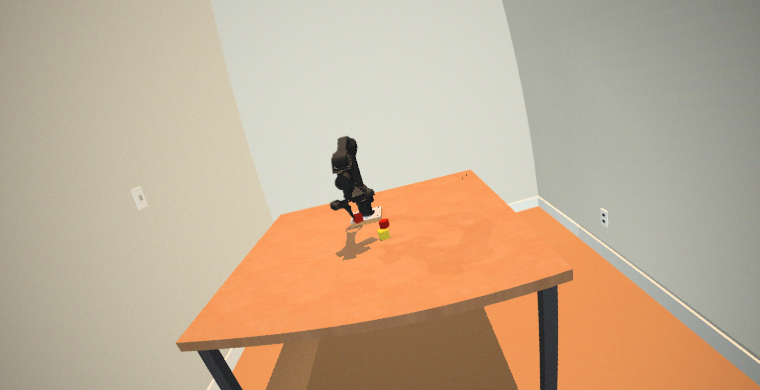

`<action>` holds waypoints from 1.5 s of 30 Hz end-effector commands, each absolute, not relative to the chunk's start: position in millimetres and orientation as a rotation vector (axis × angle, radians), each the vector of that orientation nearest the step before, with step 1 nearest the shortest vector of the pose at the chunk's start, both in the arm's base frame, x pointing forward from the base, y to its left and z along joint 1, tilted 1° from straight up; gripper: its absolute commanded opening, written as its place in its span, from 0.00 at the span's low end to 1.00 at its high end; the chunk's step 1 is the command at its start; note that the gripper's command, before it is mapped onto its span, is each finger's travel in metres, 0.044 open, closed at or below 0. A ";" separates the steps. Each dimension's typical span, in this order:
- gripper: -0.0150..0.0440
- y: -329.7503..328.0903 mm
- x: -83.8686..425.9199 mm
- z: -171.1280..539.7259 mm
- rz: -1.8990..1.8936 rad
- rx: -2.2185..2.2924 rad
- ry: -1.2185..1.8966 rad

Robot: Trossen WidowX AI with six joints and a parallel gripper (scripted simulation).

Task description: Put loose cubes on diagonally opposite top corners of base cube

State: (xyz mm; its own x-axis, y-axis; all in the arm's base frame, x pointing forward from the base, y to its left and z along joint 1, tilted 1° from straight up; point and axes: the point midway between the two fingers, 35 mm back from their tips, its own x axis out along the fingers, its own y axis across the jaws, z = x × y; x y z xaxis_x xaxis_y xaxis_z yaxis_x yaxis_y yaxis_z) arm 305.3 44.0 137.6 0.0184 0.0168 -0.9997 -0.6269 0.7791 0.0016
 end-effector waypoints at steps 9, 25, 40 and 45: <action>0.43 71.6 304.4 137.1 0.267 -0.250 1.533; 0.43 107.6 298.9 135.7 -0.072 0.101 1.551; 0.43 122.1 295.5 133.2 -0.210 0.244 1.543; 0.43 121.7 295.6 118.3 -0.213 0.247 1.542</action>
State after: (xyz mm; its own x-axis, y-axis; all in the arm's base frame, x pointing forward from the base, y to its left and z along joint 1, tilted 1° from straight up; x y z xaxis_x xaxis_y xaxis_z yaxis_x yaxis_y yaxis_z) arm 296.2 122.4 127.8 0.0214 0.0234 -0.9995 0.2811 0.9592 0.0284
